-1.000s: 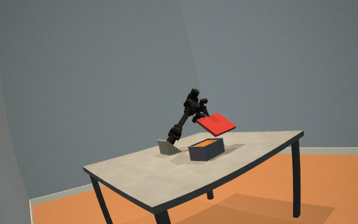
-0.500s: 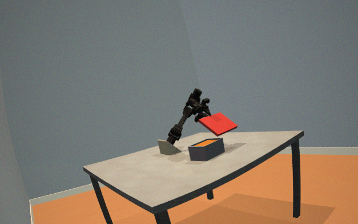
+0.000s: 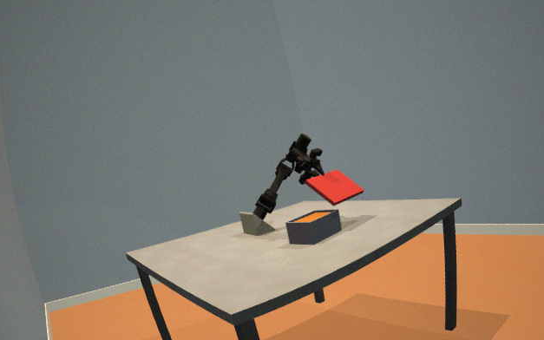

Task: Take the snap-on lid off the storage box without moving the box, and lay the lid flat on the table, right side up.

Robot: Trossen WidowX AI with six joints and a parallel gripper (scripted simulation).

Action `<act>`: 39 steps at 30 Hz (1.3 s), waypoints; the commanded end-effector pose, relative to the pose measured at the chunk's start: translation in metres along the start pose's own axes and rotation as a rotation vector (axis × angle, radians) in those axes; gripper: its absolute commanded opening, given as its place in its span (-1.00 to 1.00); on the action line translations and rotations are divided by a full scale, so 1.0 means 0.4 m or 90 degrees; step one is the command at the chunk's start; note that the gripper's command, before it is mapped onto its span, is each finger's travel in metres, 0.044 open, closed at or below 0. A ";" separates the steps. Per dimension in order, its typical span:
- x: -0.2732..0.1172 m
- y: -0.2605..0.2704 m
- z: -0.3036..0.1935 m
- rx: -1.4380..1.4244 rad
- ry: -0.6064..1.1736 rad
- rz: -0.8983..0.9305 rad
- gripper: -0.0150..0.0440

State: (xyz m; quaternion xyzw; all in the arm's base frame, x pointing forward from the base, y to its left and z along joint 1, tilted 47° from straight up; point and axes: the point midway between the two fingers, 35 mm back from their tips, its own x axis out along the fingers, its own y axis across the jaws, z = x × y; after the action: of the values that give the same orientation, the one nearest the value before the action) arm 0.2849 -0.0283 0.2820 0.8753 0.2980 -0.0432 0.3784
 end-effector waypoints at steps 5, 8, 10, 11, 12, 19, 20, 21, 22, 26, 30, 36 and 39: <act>-0.009 0.008 -0.045 -0.006 -0.002 0.008 -0.49; -0.010 0.007 -0.060 -0.006 -0.002 0.008 -0.49; -0.011 0.006 -0.070 -0.006 -0.002 0.008 -0.49; -0.011 0.006 -0.075 -0.006 -0.002 0.008 -0.49; -0.011 0.005 -0.080 -0.006 -0.002 0.008 -0.49; -0.014 0.002 -0.115 -0.006 -0.002 0.008 -0.49; -0.015 0.002 -0.120 -0.006 -0.002 0.009 -0.49; -0.015 0.001 -0.125 -0.006 -0.002 0.009 -0.49; -0.016 0.001 -0.130 -0.006 -0.002 0.009 -0.49; -0.017 -0.001 -0.150 -0.006 -0.002 0.009 -0.49; -0.019 -0.002 -0.170 -0.006 -0.002 0.009 -0.49; -0.022 -0.005 -0.200 -0.006 -0.002 0.009 -0.49; -0.023 -0.006 -0.215 -0.006 -0.001 0.009 -0.49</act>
State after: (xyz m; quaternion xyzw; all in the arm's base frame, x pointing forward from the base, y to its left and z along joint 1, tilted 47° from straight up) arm 0.2653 0.0253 0.3349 0.8746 0.2988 -0.0442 0.3792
